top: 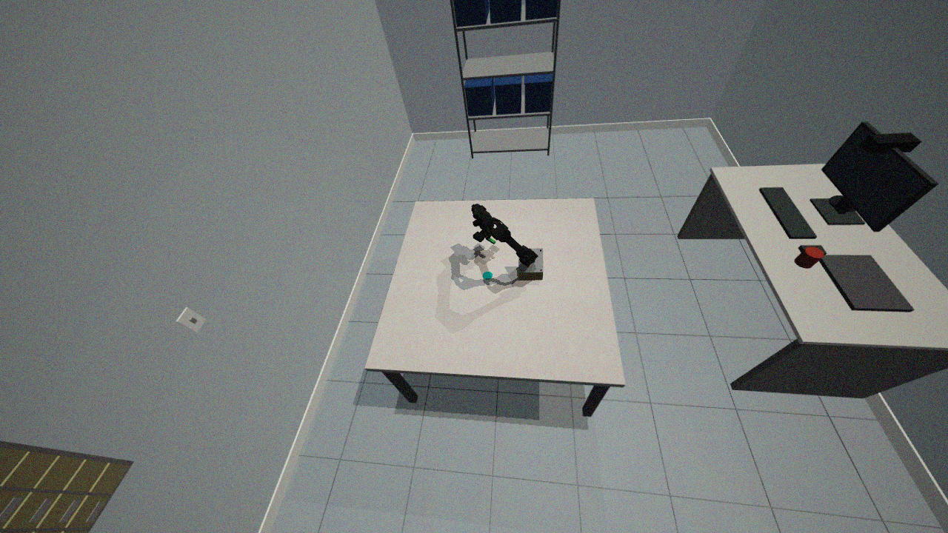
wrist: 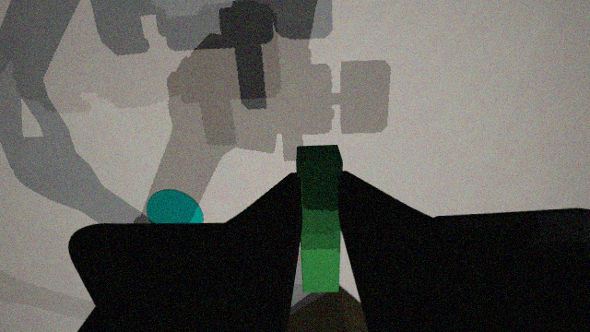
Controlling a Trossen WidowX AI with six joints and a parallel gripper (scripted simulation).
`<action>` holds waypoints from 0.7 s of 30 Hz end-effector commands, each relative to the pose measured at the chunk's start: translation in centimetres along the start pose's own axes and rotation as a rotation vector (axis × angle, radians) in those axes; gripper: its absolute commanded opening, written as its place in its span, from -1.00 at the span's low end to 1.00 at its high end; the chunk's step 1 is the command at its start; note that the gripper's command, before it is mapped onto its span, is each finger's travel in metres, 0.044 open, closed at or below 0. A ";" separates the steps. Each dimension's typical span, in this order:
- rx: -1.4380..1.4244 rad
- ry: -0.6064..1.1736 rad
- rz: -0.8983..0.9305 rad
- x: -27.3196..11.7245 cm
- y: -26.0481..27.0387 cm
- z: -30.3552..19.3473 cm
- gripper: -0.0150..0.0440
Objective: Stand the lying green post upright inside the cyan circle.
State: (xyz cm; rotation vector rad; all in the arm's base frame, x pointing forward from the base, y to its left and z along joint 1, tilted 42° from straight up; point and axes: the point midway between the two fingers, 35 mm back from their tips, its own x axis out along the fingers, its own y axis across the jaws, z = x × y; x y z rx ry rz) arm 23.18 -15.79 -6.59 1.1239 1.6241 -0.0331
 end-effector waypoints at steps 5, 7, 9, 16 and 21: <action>-0.032 -0.005 0.005 -0.5 2.5 -1.0 -0.42; -0.041 -0.005 0.005 -0.6 3.1 -1.3 -0.42; -0.050 -0.005 0.005 -0.7 3.7 -1.6 -0.42; -0.082 -0.005 0.007 -0.8 5.6 -2.7 -0.42; -0.105 -0.004 0.008 -0.9 7.0 -3.6 -0.42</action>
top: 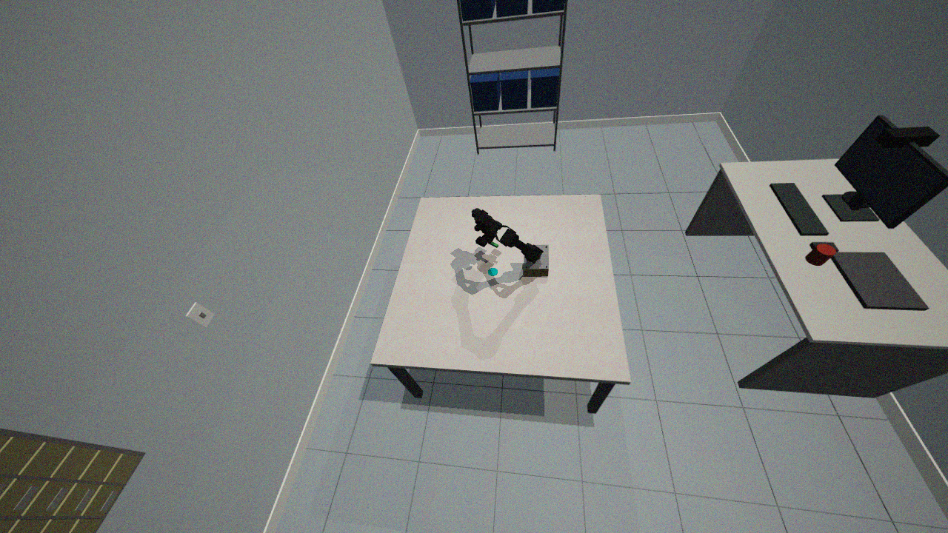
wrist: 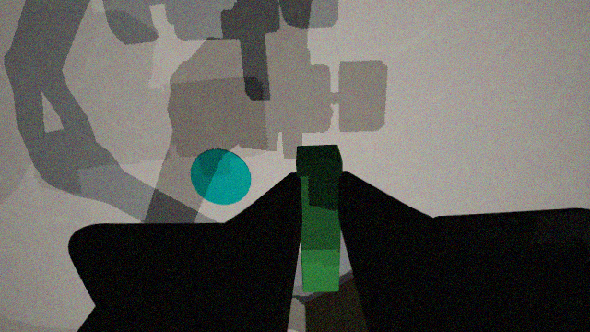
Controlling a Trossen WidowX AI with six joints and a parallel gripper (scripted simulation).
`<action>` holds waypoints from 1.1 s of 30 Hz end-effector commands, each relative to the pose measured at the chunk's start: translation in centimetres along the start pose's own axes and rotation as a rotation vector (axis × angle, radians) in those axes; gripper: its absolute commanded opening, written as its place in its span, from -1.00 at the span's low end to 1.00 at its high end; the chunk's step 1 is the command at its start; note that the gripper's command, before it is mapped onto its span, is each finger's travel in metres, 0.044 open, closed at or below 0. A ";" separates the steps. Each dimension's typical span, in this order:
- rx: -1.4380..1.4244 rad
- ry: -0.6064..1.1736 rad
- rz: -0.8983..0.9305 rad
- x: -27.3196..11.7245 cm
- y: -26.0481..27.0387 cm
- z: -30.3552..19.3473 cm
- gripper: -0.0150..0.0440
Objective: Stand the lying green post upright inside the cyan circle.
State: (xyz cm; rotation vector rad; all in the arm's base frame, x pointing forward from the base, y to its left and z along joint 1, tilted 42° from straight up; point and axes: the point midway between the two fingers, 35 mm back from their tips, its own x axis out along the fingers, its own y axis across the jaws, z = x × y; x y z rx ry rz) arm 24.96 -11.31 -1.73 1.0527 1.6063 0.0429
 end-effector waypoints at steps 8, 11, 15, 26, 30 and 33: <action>-0.047 0.000 0.010 -0.2 3.1 -1.8 -0.42; -0.061 0.002 0.012 -0.2 3.9 -2.3 -0.42; -0.080 0.004 0.015 -0.2 4.9 -3.1 -0.42; -0.132 0.011 0.024 -0.1 7.4 -5.4 -0.42; -0.150 0.015 0.028 0.0 8.3 -6.3 -0.42; -0.158 0.016 0.030 0.0 8.6 -6.6 -0.42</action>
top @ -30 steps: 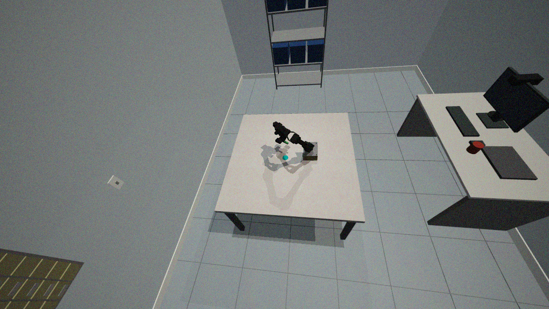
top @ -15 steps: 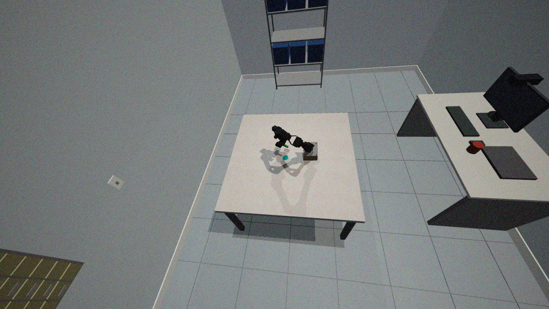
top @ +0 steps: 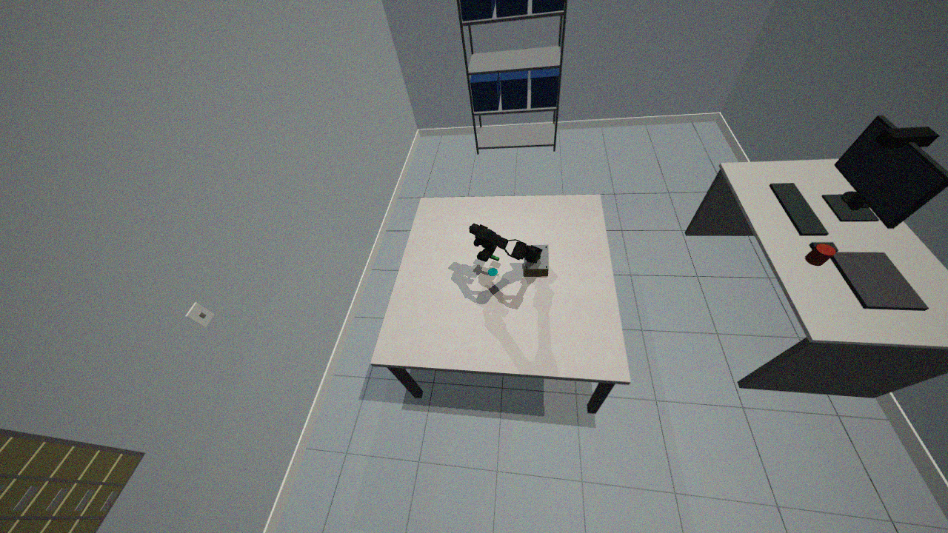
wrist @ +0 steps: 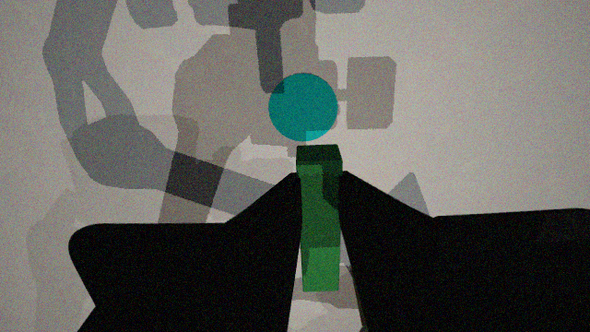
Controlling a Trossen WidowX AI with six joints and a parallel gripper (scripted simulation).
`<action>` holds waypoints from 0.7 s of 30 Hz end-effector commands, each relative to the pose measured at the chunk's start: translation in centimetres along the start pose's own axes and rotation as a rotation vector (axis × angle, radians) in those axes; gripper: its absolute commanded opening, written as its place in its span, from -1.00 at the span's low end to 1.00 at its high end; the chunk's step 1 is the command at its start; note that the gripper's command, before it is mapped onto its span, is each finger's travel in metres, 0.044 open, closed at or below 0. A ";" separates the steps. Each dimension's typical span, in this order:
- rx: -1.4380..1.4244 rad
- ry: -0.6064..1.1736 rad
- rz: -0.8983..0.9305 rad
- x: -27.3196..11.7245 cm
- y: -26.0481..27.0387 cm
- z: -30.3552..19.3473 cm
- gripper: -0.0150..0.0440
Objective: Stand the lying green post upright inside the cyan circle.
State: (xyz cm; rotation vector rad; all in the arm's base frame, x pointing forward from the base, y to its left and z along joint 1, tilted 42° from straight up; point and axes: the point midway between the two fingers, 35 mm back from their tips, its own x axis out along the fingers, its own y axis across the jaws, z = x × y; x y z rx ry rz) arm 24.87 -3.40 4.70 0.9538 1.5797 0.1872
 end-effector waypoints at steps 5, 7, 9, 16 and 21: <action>-0.007 -0.006 -0.014 0.2 0.4 -0.5 -0.42; -0.008 -0.010 -0.026 0.3 0.4 -0.6 -0.42; -0.010 -0.014 -0.037 0.4 0.4 -0.7 -0.42; -0.014 -0.029 -0.078 0.7 0.3 -1.0 -0.42; -0.017 -0.041 -0.106 0.9 0.2 -1.2 -0.42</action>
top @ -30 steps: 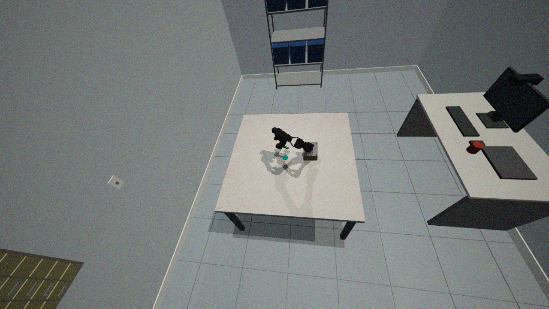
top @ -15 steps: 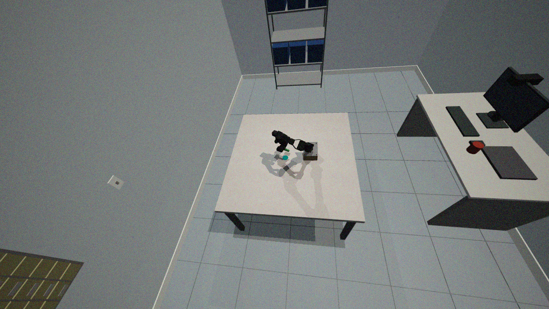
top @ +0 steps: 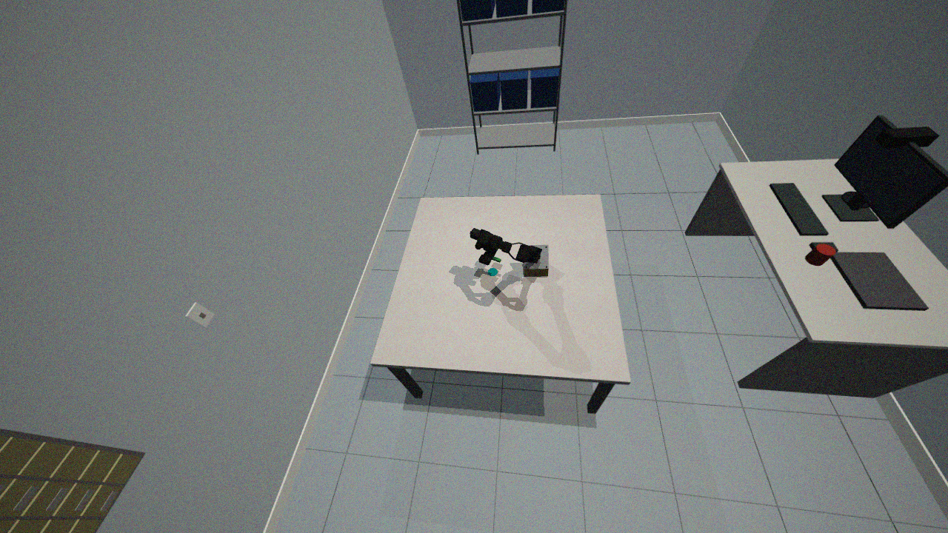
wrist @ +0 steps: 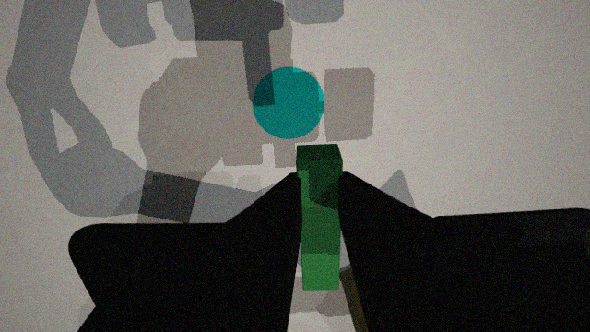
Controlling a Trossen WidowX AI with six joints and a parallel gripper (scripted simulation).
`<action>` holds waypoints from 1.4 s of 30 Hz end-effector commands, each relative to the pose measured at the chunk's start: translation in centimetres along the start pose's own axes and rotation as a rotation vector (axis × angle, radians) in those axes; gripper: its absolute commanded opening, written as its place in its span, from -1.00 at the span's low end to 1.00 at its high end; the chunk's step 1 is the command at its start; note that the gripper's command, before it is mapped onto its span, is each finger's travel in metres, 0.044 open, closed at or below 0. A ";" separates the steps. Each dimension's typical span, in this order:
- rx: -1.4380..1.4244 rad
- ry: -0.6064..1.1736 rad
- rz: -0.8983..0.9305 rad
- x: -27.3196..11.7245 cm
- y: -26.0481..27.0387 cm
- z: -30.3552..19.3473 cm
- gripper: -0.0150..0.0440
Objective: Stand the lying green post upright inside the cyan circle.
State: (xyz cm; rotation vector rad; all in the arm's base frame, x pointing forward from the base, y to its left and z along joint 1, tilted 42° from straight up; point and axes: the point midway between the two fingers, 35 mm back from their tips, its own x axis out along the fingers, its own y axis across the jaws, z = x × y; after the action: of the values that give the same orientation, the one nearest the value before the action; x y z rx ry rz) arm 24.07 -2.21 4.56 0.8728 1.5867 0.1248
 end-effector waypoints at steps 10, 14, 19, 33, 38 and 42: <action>-0.008 -0.040 -0.076 0.4 -0.2 -0.5 -0.42; -0.009 -0.053 -0.096 0.6 -0.2 -0.6 -0.42; -0.011 -0.070 -0.122 0.7 -0.3 -0.7 -0.42; -0.016 -0.124 -0.187 1.1 -0.5 -1.1 -0.42; -0.017 -0.145 -0.209 1.3 -0.5 -1.2 -0.42; -0.018 -0.163 -0.225 1.4 -0.6 -1.3 -0.42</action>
State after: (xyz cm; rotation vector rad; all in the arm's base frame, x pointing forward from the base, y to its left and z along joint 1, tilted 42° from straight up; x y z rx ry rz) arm 22.78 -1.26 3.47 0.6820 1.5287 -0.0712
